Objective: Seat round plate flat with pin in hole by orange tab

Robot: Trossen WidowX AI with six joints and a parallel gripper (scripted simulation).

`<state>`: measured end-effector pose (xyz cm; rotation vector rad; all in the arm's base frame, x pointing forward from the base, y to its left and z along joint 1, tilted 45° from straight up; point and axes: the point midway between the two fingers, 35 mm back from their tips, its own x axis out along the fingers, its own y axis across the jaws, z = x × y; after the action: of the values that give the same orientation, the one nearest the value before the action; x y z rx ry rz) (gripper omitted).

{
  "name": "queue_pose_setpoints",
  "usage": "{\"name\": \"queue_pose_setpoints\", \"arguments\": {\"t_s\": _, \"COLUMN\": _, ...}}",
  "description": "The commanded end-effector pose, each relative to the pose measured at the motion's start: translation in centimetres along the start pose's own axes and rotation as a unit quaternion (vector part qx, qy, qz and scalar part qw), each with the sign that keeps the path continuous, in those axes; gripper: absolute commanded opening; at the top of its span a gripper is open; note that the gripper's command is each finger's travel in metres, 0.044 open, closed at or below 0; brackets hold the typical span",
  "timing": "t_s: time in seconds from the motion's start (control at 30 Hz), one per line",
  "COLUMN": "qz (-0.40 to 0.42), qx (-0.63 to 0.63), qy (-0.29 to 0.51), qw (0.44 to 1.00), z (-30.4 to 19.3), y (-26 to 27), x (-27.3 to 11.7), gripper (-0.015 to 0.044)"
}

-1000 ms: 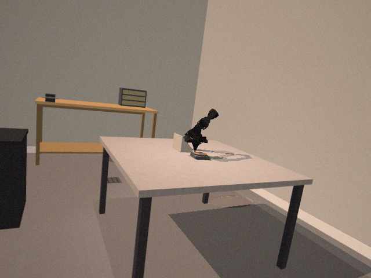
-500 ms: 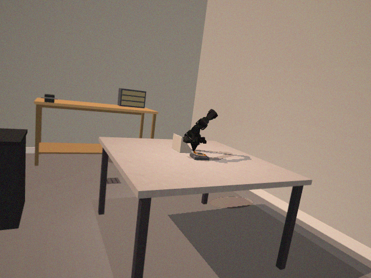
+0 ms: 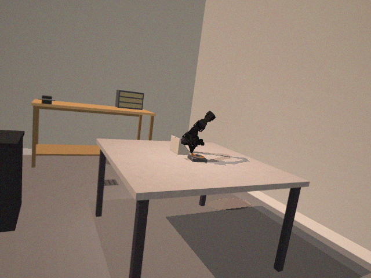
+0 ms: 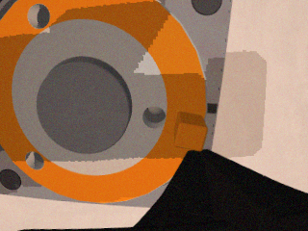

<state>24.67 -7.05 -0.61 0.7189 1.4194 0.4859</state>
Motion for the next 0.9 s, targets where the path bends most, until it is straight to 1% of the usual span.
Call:
{"name": "queue_pose_setpoints", "arguments": {"t_s": 0.0, "qz": 0.002, "qx": 0.001, "qy": 0.001, "qw": 1.0, "z": 0.4, "y": -0.2, "x": 0.1, "gripper": 0.0}}
{"name": "queue_pose_setpoints", "arguments": {"t_s": 0.17, "qz": 0.001, "qx": 0.001, "qy": 0.0, "qw": 1.0, "z": 0.5, "y": -0.3, "x": -0.2, "gripper": 0.0}}
{"name": "queue_pose_setpoints", "arguments": {"t_s": 0.47, "qz": 0.001, "qx": 0.001, "qy": 0.001, "qw": 1.0, "z": 0.4, "y": -0.2, "x": -4.5, "gripper": 0.0}}
{"name": "queue_pose_setpoints", "arguments": {"t_s": 0.57, "qz": 0.001, "qx": 0.001, "qy": 0.001, "qw": 1.0, "z": 0.4, "y": -0.3, "x": -4.5, "gripper": 0.0}}
{"name": "queue_pose_setpoints", "arguments": {"t_s": 0.6, "qz": 0.004, "qx": 0.006, "qy": 0.001, "qw": 1.0, "z": 0.4, "y": -0.4, "x": -3.7, "gripper": 0.0}}
{"name": "queue_pose_setpoints", "arguments": {"t_s": 0.87, "qz": 0.004, "qx": 0.006, "qy": 0.001, "qw": 1.0, "z": 0.4, "y": -0.4, "x": -3.7, "gripper": 0.0}}
